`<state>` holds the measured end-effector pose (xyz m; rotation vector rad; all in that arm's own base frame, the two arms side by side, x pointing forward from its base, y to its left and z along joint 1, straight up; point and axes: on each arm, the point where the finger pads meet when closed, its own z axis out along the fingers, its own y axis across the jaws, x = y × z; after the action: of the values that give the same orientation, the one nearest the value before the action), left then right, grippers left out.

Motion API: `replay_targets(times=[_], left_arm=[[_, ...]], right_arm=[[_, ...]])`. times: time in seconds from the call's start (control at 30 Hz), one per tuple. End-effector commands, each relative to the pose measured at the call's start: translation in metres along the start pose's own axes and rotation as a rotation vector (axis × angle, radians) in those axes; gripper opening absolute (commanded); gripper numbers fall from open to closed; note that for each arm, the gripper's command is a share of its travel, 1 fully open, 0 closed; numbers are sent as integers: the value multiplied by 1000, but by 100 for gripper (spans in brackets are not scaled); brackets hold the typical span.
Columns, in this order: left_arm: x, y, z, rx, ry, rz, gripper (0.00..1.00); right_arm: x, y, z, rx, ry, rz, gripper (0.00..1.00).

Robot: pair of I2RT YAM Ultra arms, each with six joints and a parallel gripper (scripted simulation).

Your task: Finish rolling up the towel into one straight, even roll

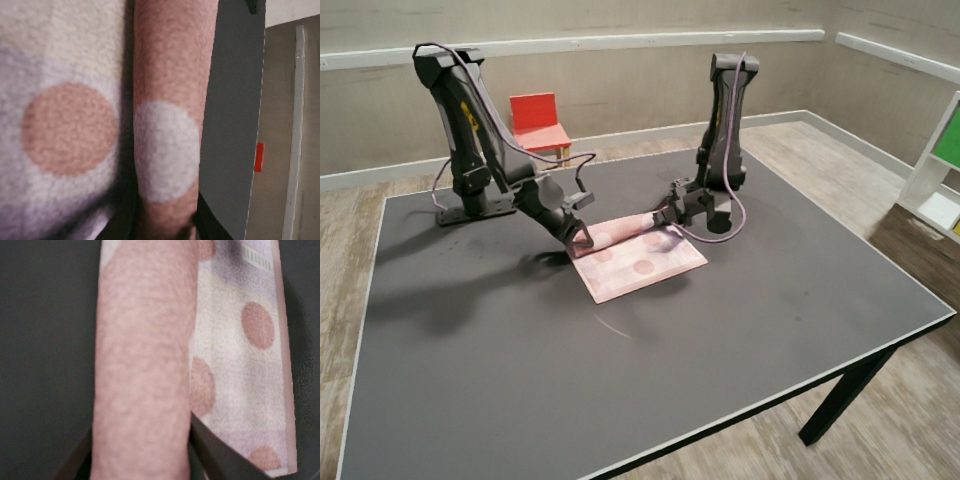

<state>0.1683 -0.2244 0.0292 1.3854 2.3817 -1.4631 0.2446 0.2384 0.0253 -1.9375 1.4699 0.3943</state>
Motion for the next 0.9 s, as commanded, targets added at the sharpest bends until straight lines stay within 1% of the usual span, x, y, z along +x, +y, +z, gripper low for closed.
replay_targets(times=[0.0,0.77,0.87], left_arm=[[-3,2,-1,8,-12,8,32],[-3,2,-1,8,-12,8,32],[-3,1,-2,8,-12,8,43]], right_arm=[[-8,-11,0,16,-13,-11,43],[-8,-11,0,16,-13,-11,36],[-8,-11,0,16,-13,-11,36]])
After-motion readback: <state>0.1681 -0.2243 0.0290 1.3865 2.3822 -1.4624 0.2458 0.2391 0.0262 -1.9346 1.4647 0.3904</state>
